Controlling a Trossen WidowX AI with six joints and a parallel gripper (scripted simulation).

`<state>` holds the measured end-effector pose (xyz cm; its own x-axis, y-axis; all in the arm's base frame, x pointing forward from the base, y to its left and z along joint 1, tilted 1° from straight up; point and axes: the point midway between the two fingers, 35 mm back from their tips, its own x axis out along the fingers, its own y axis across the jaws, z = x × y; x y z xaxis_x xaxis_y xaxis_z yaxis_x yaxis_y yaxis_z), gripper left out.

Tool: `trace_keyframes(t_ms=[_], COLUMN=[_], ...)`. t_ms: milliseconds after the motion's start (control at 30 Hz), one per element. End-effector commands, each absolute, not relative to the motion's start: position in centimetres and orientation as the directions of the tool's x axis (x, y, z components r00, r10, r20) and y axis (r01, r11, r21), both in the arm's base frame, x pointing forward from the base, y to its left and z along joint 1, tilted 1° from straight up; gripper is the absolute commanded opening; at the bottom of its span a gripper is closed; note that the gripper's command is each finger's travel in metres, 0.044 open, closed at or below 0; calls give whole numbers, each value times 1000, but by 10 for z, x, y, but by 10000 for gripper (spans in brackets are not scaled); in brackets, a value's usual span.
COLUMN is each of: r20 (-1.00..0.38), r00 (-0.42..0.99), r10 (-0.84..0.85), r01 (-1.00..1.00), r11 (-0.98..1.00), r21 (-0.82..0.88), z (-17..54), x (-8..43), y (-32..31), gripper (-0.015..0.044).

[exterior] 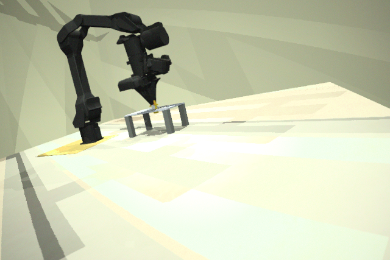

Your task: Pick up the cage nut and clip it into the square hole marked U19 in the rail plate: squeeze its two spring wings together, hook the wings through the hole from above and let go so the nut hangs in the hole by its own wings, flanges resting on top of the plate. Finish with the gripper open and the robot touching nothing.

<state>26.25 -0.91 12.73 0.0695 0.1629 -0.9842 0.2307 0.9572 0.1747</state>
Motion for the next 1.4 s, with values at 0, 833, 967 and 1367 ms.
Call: trace_keyframes(t_ms=[0,833,967,1367], r20=[-982,-973,-971,-966], r00=[74,84,85,90], r10=[175,215,223,242], r01=[227,223,222,221], r11=[956,948,946,941], r21=[188,229,237,256], z=[127,126,126,125], x=[263,262,262,262], y=[-9,-11,-11,-13], gripper=[23,23,23,23])
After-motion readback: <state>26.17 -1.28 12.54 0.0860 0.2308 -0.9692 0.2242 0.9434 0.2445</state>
